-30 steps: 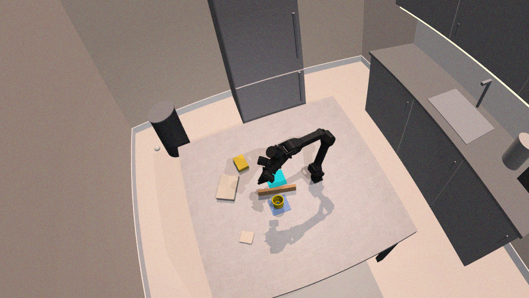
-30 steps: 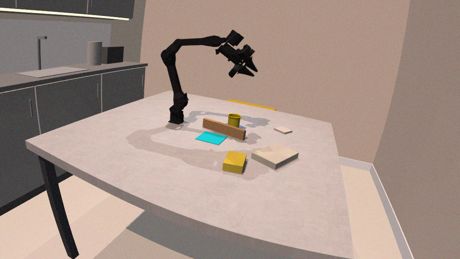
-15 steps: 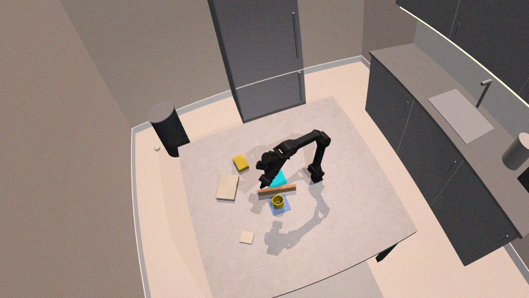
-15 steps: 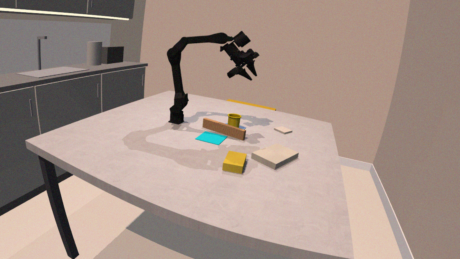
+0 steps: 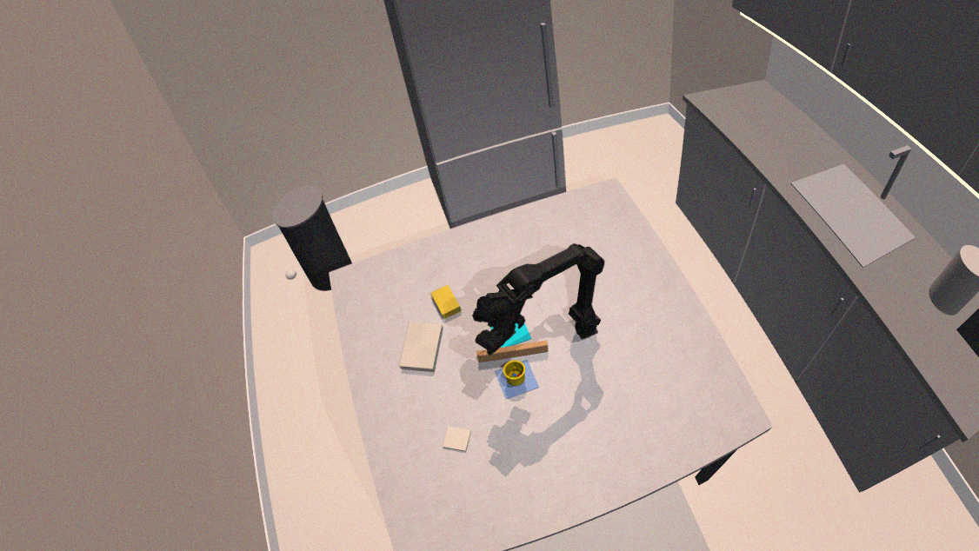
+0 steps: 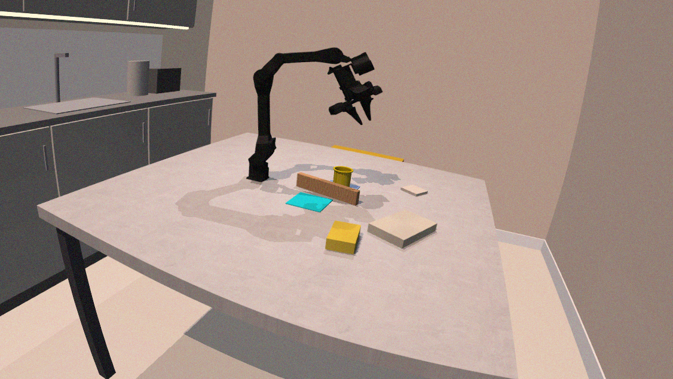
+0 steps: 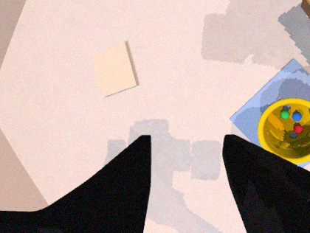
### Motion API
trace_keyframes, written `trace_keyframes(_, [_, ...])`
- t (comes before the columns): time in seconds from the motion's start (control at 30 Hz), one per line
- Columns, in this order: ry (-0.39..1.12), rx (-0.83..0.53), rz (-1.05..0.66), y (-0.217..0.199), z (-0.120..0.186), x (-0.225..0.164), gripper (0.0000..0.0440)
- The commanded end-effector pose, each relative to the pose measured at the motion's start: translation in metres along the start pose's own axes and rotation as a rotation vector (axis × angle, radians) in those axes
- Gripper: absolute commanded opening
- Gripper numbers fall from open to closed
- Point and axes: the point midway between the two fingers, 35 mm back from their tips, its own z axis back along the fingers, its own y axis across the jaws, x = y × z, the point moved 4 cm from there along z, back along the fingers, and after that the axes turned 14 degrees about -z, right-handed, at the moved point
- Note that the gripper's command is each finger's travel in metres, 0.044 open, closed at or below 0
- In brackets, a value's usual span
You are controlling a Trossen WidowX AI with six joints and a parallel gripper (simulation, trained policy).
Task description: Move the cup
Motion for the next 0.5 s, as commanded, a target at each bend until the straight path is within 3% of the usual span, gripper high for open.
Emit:
trace_keyframes(0.0, [0.005,-0.060,-0.027,-0.003,-0.008,-0.001,0.0145])
trace_keyframes(0.47, [0.013,-0.315,-0.082,-0.030,-0.037,-0.002,0.0155])
